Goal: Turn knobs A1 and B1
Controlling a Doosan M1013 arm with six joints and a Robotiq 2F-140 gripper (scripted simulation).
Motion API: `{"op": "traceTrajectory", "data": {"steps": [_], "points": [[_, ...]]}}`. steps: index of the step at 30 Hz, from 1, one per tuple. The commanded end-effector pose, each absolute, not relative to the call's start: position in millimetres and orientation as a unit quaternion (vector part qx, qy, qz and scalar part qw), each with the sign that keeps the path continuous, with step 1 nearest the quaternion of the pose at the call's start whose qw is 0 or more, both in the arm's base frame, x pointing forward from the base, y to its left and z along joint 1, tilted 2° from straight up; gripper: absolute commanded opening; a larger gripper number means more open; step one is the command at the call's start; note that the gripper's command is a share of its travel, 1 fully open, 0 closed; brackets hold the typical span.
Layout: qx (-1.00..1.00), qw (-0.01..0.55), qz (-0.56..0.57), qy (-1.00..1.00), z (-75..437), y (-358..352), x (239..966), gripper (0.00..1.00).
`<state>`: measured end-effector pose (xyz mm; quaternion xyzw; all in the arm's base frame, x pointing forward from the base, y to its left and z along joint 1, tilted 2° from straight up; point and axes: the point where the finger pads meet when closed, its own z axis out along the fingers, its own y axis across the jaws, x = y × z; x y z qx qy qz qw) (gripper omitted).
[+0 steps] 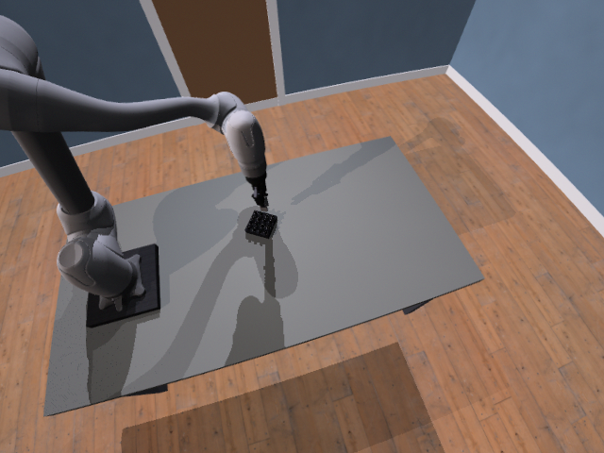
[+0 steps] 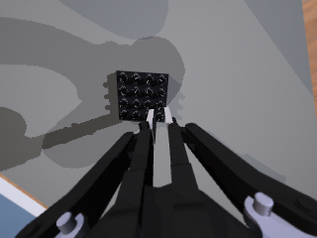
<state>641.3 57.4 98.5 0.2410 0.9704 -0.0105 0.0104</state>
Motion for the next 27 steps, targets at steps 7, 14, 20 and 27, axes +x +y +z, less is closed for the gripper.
{"op": "traceTrajectory", "data": {"steps": [7,14,20,27], "points": [[0.241,0.01,-0.01,0.97,97,57,641,0.12],[0.241,0.01,-0.01,0.97,94,57,641,0.12],[0.241,0.01,-0.01,0.97,89,57,641,0.12],[0.241,0.01,-0.01,0.97,80,57,642,0.12]]}}
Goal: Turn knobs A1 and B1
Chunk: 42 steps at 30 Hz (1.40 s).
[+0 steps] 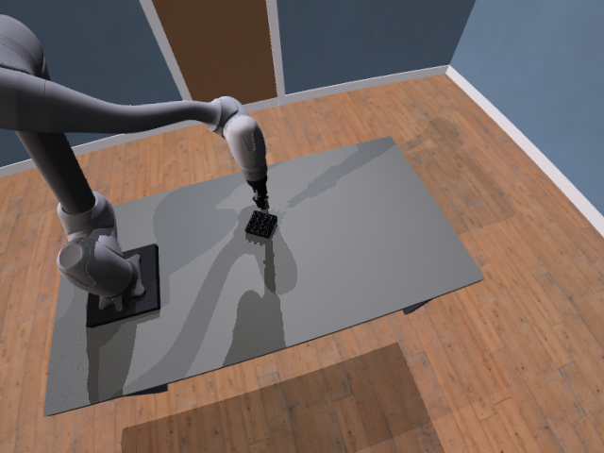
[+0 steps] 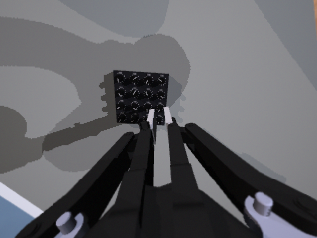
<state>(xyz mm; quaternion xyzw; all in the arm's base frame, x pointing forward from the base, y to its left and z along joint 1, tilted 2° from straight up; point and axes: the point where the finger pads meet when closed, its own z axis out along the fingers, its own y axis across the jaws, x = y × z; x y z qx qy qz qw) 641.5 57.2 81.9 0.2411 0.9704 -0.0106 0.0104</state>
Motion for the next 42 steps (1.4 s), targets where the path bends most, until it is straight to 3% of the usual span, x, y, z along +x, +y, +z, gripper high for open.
{"op": "traceTrajectory", "data": {"steps": [1,42], "points": [[0.241,0.01,-0.01,0.97,79,57,642,0.12],[0.241,0.01,-0.01,0.97,55,57,642,0.12]]}}
